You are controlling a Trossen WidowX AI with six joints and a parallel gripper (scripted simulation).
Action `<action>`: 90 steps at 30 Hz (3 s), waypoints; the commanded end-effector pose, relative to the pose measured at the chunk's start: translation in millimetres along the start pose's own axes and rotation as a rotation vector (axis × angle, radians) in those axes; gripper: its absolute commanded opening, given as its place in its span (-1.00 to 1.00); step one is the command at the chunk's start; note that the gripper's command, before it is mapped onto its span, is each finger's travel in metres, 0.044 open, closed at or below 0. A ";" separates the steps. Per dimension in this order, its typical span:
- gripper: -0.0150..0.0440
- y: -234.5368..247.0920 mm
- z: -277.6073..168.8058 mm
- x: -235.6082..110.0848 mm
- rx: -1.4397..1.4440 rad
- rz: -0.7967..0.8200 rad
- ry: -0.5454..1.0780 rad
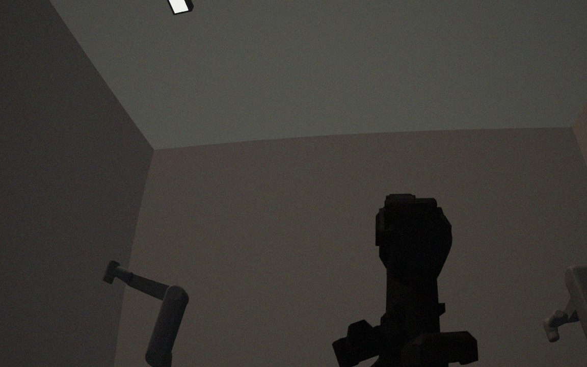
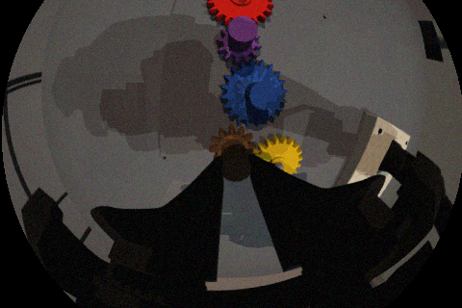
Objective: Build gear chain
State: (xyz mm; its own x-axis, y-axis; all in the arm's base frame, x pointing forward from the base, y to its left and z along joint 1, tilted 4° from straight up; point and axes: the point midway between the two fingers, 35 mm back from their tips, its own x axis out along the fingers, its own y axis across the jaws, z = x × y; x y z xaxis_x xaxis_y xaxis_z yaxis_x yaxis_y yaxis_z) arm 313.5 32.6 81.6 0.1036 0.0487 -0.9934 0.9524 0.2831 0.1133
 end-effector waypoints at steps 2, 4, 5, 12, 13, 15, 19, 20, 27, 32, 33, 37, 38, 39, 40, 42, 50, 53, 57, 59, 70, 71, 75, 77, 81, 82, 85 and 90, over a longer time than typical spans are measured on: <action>-0.49 -7.8 -1.4 8.1 0.056 -0.038 0.011; -0.49 -7.4 -1.1 5.1 0.056 -0.038 0.011; -0.49 -7.2 -1.0 3.8 0.051 -0.038 0.011; -0.49 -6.2 -2.0 -1.1 -0.067 -0.037 0.013; -0.49 -6.3 -2.2 -1.5 -0.094 -0.037 0.014; -0.49 -6.6 -2.5 -2.1 -0.151 -0.037 0.015; -0.49 -7.3 -2.4 -2.8 -0.262 -0.036 0.017; -0.49 -7.5 -2.3 -2.6 -0.291 -0.036 0.017; -0.49 -7.0 -0.8 5.5 -0.396 -0.035 0.019; -0.49 -6.5 -1.3 10.2 -0.356 -0.035 0.019; -0.49 -6.4 -1.5 9.7 -0.341 -0.035 0.018; -0.49 -6.7 -2.3 8.9 -0.254 -0.036 0.017; -0.49 -6.9 -2.5 8.9 -0.228 -0.036 0.016; -0.49 -7.1 -2.5 9.0 -0.202 -0.036 0.016; -0.49 -7.3 -2.6 9.0 -0.176 -0.037 0.015; -0.49 -7.8 -2.5 9.1 -0.122 -0.037 0.014; -0.49 -7.3 -0.7 8.9 0.087 -0.038 0.010; -0.49 -6.5 -1.1 9.0 0.079 -0.038 0.010; -0.49 -6.4 -2.2 10.0 0.016 -0.038 0.012; -0.49 -6.7 -2.7 10.3 -0.027 -0.038 0.013; -0.49 -8.2 -1.4 11.1 -0.321 -0.036 0.018; -0.49 -7.9 -1.2 11.2 -0.346 -0.035 0.018; -0.49 -6.4 -1.0 11.6 -0.412 -0.035 0.019; -0.49 -6.2 -1.4 12.0 -0.405 -0.035 0.019; -0.49 -6.4 -2.4 13.0 -0.358 -0.035 0.019; -0.49 -6.5 -2.6 13.2 -0.341 -0.035 0.018; -0.49 -7.4 -3.0 13.6 -0.269 -0.036 0.017; -0.49 -8.5 -2.3 14.1 -0.130 -0.037 0.014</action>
State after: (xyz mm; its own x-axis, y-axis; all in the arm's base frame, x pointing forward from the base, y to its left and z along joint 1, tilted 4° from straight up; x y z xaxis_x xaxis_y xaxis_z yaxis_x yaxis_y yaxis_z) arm 307.7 33.1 68.4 0.0672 0.0468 -0.9966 0.8795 0.4689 0.0813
